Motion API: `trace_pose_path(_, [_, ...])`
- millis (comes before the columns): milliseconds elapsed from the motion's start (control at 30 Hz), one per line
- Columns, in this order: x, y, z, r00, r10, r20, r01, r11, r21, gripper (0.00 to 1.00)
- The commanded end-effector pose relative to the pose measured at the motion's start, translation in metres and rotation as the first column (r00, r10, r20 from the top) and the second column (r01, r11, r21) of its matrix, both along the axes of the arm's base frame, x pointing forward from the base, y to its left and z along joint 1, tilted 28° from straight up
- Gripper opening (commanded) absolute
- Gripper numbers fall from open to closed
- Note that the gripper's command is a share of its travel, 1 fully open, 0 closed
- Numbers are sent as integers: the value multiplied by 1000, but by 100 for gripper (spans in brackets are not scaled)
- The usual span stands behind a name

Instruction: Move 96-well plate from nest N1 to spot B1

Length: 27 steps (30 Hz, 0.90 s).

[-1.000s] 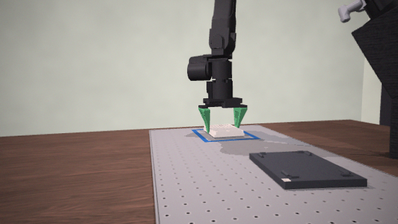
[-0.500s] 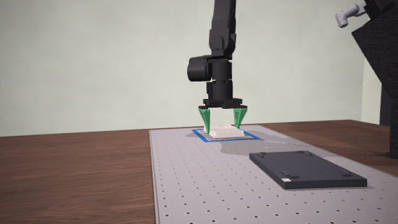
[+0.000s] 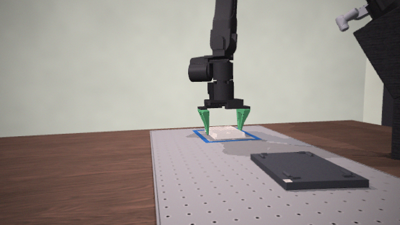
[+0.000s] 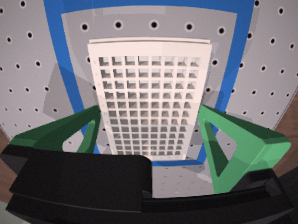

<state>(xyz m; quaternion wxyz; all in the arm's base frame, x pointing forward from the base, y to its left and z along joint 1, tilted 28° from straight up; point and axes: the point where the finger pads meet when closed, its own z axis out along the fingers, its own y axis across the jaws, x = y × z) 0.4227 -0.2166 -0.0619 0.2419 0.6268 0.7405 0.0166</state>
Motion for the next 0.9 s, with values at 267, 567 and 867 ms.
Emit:
trace_pose_path(267, [4, -3, 6, 1000, 1, 15, -1, 1000, -9, 100])
trace_pose_path(567, [-4, 8, 27, 1000, 5, 15, -5, 1000, -7, 100])
trace_pose_path(867, [-11, 9, 38, 1000, -7, 17, 7, 1000, -5, 100])
